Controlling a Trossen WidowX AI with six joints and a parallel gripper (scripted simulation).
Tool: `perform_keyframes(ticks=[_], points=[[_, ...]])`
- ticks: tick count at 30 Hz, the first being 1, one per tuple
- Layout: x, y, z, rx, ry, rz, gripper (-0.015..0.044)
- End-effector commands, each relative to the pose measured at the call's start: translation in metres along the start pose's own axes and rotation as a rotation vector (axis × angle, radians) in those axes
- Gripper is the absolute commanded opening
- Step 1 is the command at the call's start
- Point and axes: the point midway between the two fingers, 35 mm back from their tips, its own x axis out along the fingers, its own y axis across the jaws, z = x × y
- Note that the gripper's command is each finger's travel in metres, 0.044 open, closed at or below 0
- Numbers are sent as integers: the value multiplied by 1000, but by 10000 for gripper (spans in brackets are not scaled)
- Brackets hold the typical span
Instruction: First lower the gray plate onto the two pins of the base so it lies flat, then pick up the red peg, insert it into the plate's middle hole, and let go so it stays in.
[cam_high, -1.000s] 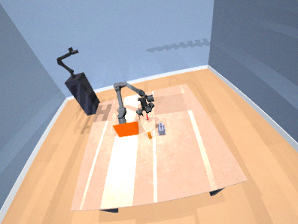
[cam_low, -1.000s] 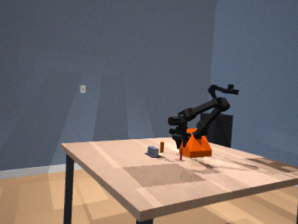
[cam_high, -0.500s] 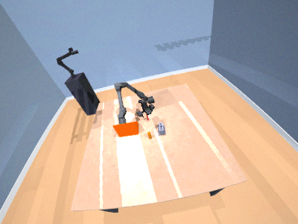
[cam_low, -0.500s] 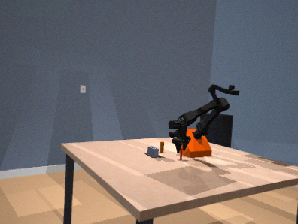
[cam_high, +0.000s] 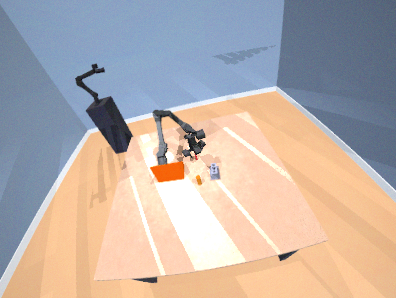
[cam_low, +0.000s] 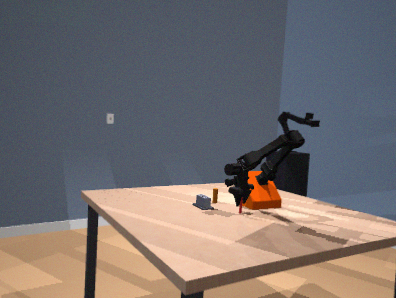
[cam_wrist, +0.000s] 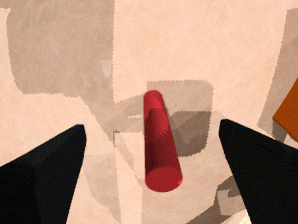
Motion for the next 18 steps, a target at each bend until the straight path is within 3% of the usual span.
perform_keyframes(ticks=[1, 9, 18], points=[[2, -2, 0, 5, 0, -3, 230], [2, -2, 0, 5, 0, -3, 20], [1, -2, 0, 5, -1, -3, 0]])
